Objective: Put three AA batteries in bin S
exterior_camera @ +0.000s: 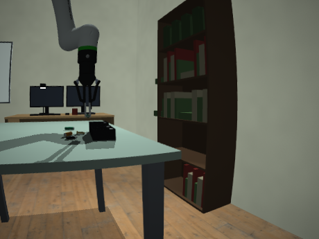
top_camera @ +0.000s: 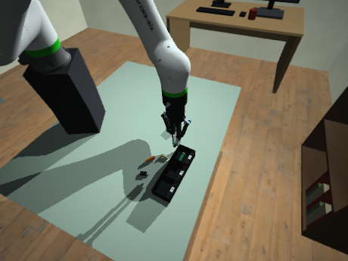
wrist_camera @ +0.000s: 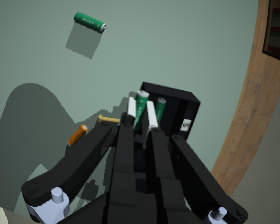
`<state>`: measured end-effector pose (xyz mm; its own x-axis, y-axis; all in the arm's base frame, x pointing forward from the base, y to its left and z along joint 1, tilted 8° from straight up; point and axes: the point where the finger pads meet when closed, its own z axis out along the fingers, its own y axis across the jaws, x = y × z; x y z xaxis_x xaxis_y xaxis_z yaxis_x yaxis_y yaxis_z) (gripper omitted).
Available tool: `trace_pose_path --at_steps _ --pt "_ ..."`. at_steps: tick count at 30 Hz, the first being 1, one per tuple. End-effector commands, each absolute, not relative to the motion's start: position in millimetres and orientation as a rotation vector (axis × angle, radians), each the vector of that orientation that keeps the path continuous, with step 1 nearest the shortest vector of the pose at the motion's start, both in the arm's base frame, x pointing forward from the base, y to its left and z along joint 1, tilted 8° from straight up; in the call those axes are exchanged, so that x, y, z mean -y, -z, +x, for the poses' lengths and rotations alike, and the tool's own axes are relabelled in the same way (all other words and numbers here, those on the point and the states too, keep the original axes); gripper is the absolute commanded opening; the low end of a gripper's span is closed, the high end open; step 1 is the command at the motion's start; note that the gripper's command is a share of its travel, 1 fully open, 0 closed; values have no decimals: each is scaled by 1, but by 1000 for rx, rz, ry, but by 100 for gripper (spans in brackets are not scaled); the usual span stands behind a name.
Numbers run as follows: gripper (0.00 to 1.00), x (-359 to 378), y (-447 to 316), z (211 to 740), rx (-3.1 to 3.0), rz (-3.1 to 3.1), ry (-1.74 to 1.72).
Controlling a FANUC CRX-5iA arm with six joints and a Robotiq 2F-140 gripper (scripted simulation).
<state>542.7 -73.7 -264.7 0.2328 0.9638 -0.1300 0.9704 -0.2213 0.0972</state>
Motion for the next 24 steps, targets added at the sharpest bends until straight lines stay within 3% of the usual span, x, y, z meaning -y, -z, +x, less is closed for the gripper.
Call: trace_pose_path --at_steps 1,7,24 --pt "5 86 263 557 -1883 2356 69" --pt "5 108 259 580 -1883 2356 69" --pt "5 107 262 578 -1883 2356 69"
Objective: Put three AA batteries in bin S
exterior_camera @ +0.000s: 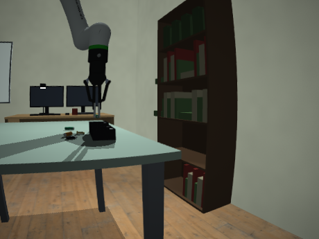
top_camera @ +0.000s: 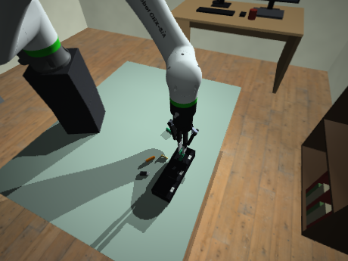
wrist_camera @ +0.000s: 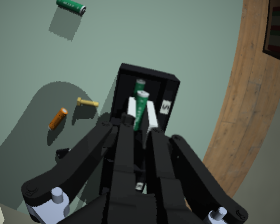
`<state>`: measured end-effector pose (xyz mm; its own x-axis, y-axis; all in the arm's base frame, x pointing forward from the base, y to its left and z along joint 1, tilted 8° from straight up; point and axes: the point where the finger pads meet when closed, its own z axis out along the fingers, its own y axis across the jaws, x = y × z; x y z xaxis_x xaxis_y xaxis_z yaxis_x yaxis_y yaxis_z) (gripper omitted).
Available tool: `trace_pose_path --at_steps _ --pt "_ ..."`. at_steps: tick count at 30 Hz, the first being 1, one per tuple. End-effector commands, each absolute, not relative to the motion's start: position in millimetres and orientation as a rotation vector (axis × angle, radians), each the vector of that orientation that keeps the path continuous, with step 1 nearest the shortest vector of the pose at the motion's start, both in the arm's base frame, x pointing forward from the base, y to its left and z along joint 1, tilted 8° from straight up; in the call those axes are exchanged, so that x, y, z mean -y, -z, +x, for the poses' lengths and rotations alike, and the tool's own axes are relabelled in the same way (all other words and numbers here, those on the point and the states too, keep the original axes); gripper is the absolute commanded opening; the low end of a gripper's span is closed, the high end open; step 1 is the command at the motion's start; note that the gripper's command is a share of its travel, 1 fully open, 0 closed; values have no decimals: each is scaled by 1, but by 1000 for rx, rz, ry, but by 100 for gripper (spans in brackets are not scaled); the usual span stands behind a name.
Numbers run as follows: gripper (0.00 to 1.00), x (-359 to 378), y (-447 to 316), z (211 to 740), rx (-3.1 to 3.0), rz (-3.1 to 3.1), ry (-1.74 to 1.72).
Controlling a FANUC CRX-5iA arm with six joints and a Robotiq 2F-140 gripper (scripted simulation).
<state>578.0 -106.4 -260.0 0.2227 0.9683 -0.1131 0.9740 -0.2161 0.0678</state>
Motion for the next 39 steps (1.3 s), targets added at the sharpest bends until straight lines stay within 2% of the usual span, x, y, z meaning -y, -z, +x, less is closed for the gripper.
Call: trace_pose_path --at_steps 1,32,33,39 --pt "5 107 264 578 -1883 2356 69" --pt "5 110 297 579 -1883 2356 69" --pt "17 110 297 579 -1883 2356 69" --pt "17 110 297 579 -1883 2356 69"
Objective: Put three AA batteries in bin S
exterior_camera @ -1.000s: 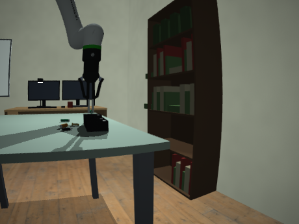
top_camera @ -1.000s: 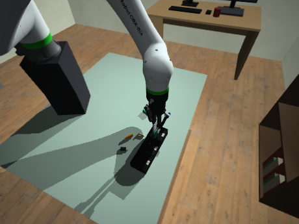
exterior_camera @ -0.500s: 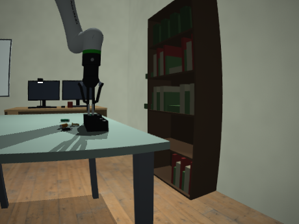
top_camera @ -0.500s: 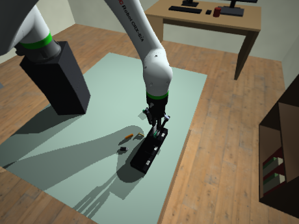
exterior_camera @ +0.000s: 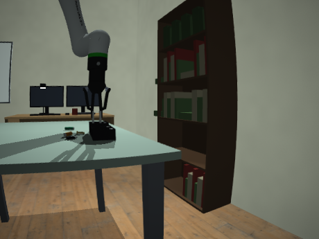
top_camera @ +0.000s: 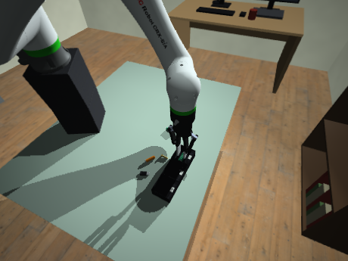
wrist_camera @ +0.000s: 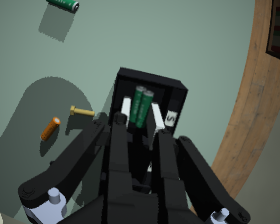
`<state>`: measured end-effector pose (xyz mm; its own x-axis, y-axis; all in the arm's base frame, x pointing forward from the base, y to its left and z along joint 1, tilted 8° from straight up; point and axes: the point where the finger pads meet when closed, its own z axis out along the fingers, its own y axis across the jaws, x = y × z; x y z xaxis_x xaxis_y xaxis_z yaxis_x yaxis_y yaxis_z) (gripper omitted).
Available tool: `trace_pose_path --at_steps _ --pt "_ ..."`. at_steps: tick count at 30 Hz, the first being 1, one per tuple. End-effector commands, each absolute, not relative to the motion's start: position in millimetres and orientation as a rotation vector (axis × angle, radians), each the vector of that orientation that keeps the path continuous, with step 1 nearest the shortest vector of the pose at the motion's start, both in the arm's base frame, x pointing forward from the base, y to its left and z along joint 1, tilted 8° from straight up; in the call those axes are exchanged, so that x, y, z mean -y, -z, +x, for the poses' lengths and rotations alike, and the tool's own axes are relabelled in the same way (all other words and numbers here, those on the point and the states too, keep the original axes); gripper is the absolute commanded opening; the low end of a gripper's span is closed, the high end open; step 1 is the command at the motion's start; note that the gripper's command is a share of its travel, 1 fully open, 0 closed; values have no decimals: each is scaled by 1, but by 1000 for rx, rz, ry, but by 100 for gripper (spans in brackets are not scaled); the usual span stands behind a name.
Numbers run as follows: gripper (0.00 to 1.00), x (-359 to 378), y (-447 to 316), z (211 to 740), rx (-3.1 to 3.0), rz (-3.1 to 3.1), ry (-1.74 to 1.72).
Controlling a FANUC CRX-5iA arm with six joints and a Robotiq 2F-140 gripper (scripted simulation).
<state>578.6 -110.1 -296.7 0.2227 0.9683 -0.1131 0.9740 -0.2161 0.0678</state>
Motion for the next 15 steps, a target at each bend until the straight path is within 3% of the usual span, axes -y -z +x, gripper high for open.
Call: trace_pose_path --at_steps 1,15 --pt "17 110 297 579 -1883 2356 69" --pt "17 109 291 579 -1883 2356 69"
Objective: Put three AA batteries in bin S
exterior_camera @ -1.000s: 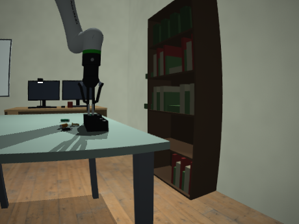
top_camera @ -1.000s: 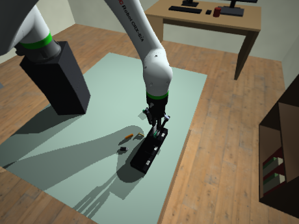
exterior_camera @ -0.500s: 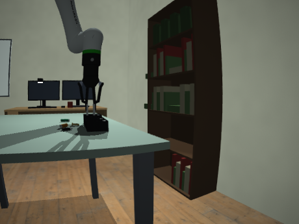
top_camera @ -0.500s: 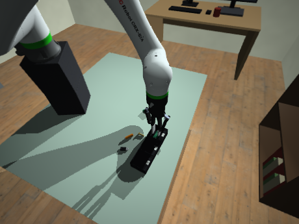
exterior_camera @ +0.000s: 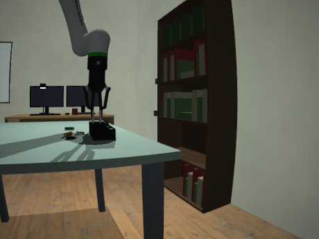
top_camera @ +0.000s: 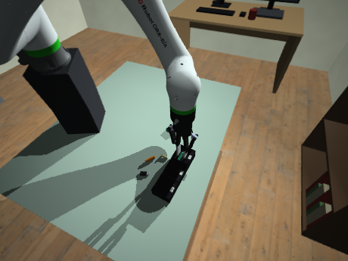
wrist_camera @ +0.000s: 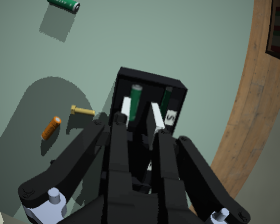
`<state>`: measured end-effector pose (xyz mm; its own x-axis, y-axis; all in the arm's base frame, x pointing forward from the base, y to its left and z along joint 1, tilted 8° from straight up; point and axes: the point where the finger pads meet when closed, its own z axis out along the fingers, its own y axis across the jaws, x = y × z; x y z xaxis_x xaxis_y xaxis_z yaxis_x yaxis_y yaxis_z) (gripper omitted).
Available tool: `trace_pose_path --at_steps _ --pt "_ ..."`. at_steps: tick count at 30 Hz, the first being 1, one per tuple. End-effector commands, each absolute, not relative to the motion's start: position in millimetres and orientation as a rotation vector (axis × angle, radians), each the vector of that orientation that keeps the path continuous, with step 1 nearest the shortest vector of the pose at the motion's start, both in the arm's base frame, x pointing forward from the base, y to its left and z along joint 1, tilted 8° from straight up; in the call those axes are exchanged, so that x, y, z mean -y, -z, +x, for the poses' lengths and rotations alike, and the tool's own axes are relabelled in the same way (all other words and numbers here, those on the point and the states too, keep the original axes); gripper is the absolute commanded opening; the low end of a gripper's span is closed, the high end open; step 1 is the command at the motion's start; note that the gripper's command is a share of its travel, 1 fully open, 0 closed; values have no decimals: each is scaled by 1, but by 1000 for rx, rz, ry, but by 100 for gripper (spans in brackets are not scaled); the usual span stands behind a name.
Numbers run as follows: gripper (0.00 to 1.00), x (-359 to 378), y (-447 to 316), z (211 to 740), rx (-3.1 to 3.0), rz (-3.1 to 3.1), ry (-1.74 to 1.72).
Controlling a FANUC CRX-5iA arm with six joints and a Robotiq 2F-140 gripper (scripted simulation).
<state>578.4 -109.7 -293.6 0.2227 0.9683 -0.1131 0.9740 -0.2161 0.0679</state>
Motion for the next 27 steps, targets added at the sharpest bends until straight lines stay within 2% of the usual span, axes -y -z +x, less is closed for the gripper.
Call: trace_pose_path --at_steps 1,27 --pt "17 109 290 578 -1883 2356 69" --pt "17 98 261 572 -1942 2309 74"
